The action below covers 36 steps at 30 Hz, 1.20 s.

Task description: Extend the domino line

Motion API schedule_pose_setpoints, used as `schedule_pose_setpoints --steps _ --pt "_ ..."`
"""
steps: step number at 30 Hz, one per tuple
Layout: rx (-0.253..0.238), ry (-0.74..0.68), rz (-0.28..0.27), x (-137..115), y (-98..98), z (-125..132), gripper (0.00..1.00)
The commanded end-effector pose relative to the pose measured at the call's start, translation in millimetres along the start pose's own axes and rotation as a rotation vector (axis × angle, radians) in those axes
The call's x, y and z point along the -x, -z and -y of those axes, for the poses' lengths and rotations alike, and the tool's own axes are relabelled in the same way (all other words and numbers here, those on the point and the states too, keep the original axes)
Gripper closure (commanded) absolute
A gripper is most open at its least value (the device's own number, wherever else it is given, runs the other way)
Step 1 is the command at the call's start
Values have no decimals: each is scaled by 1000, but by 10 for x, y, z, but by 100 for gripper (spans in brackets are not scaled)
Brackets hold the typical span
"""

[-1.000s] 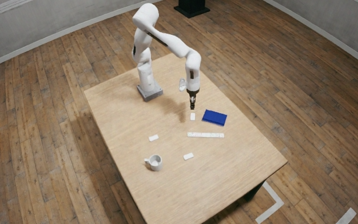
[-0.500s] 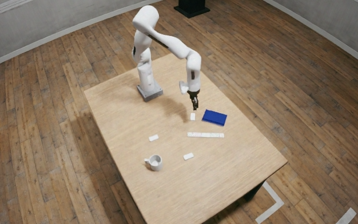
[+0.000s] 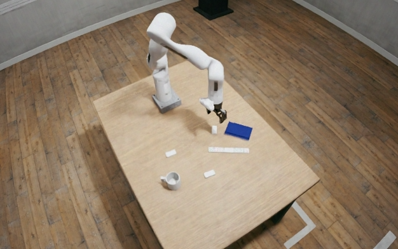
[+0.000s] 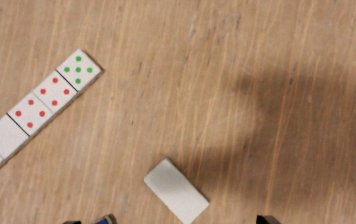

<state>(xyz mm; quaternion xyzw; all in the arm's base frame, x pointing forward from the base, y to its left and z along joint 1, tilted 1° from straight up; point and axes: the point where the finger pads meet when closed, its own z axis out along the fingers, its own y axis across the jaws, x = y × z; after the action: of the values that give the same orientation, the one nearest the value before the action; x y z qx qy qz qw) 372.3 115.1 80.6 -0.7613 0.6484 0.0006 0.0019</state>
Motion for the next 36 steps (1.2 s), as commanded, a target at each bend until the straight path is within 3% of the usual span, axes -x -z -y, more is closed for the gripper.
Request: schedule_pose_setpoints --steps 1,13,23,32,33,36 --pt "17 141 4 -43 -52 -19 0" --pt "2 578 13 -50 -138 36 0" --pt "-6 704 15 -49 -158 58 0" --pt "-8 722 16 -49 -161 62 0" --pt "-8 722 16 -49 -161 62 51" --pt "-8 722 16 -49 -161 62 51"
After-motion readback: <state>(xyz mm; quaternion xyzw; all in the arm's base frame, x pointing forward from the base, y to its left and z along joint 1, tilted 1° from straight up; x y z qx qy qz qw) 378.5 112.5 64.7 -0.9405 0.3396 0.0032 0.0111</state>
